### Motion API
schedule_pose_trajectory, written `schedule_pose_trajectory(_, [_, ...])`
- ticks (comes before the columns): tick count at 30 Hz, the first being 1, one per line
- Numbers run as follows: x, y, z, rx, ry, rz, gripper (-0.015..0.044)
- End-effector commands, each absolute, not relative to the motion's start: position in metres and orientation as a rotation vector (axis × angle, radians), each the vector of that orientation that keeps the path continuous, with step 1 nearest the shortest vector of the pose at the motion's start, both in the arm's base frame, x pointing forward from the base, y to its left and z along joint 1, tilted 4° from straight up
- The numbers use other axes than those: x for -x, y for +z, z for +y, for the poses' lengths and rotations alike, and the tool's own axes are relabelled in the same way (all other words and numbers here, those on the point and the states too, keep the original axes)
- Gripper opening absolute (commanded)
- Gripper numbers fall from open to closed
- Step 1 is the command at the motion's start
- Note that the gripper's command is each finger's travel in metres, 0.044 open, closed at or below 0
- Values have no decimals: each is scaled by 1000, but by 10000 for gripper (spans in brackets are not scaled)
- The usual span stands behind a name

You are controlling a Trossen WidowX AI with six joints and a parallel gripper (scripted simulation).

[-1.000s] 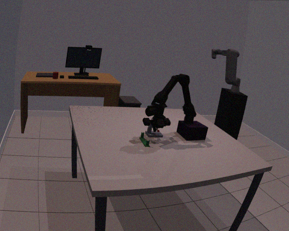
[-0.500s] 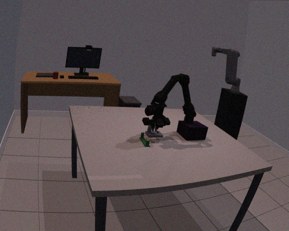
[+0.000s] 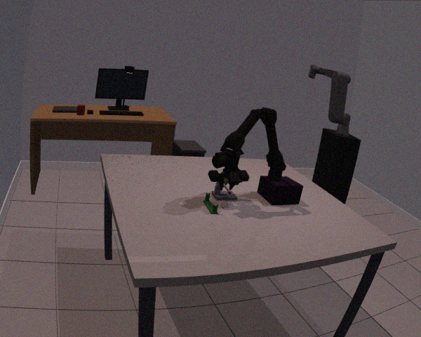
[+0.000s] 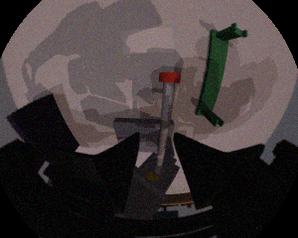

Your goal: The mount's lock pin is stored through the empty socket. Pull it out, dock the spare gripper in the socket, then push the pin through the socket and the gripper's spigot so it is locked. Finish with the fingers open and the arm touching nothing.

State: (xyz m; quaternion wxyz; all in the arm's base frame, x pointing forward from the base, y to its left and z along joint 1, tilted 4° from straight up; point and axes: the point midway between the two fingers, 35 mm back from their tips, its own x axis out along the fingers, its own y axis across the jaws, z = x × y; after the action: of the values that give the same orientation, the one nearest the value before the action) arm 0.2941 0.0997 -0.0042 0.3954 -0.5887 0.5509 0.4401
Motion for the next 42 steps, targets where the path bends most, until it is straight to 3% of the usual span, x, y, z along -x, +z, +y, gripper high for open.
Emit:
schedule_pose_trajectory(1, [-293,3,107,1491,1116,1395,200])
schedule_pose_trajectory(31, [-289,66,157,1529,1122,1399,200])
schedule_pose_trajectory(40, [-289,61,152,1532,1122,1399,436])
schedule_pose_trajectory(42, [-289,61,152,1532,1122,1399,440])
